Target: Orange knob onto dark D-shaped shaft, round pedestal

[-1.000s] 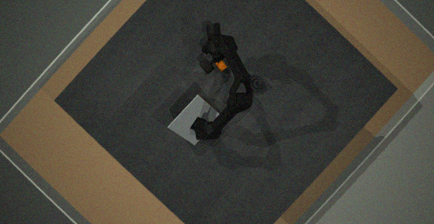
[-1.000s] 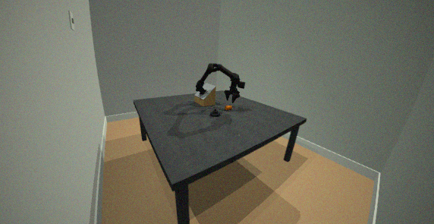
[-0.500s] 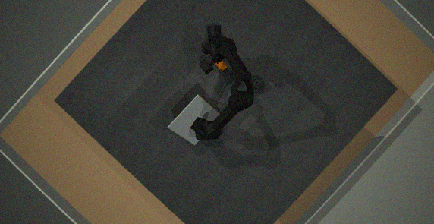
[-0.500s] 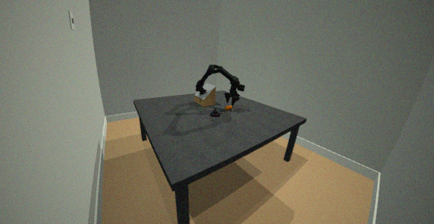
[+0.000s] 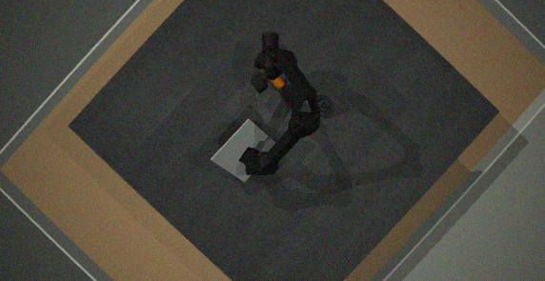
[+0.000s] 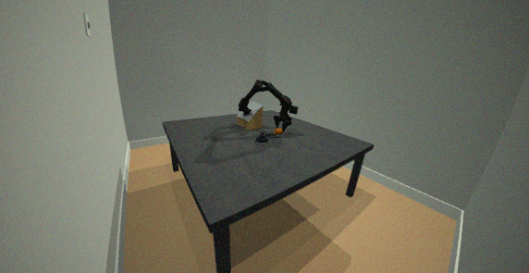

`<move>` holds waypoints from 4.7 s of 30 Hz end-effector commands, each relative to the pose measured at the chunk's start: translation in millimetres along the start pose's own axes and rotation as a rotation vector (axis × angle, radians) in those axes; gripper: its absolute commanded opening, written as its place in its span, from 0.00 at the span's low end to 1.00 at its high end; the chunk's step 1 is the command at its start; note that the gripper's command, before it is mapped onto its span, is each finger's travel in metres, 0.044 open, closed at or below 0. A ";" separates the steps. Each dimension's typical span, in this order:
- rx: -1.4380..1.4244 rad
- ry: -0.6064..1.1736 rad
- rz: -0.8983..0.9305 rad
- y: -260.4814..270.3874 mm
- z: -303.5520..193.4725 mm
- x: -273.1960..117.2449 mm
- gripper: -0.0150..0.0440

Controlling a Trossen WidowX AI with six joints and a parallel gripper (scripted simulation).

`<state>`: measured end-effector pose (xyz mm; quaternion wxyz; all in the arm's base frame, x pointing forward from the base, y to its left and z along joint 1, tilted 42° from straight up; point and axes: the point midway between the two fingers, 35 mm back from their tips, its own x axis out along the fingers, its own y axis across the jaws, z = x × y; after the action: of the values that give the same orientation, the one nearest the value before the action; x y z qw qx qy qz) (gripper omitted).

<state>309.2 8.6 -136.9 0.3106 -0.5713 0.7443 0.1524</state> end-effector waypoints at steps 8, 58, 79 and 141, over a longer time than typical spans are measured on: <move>-0.007 0.009 0.002 1.8 0.8 19.1 1.00; -0.004 -0.355 0.008 1.9 -20.1 10.7 0.56; -0.005 -0.716 0.011 2.0 -44.0 10.2 0.56; -0.007 -1.217 0.014 2.5 -76.0 22.7 0.69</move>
<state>281.4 -52.2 -93.8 0.6766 -0.3783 0.4373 0.4560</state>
